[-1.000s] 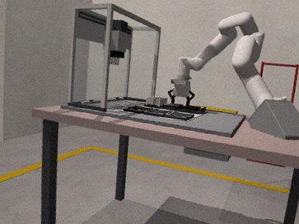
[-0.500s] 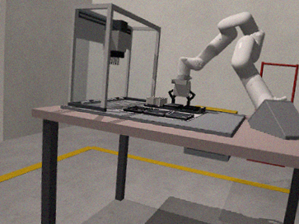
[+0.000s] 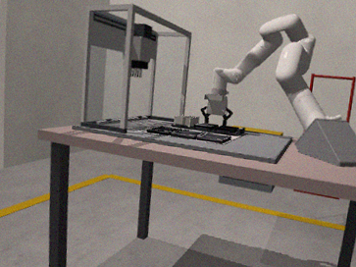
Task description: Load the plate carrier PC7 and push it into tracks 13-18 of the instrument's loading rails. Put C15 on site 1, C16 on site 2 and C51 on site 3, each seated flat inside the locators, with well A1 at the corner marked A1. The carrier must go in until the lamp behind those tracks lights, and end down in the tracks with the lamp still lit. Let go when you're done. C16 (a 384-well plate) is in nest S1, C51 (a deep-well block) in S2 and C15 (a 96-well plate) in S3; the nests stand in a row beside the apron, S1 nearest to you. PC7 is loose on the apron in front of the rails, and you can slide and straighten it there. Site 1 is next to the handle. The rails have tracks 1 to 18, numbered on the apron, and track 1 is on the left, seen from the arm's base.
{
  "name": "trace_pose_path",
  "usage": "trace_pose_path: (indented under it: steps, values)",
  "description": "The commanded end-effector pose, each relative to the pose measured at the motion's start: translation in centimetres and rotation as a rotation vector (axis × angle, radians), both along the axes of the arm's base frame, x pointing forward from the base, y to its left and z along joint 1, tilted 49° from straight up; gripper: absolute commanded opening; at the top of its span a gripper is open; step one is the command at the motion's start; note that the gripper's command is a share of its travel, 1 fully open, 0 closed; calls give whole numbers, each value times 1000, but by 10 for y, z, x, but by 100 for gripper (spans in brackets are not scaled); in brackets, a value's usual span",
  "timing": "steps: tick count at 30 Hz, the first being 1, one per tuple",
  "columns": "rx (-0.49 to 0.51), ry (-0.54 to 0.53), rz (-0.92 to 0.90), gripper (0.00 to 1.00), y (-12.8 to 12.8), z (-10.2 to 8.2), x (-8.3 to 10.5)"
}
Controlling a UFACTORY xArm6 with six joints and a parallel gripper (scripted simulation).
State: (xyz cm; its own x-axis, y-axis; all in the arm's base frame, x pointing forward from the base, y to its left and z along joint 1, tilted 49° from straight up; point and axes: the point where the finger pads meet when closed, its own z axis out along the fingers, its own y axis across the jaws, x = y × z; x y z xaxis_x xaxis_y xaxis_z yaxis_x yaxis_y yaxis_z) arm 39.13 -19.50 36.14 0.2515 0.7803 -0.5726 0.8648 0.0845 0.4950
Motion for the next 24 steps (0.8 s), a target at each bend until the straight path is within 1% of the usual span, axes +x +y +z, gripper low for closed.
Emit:
trace_pose_path:
  steps: [1, 24]
  values:
    - [-1, -4, 1, 100, 4, 5, -2]
    - [-1, -4, 1, 100, 25, 28, -17]
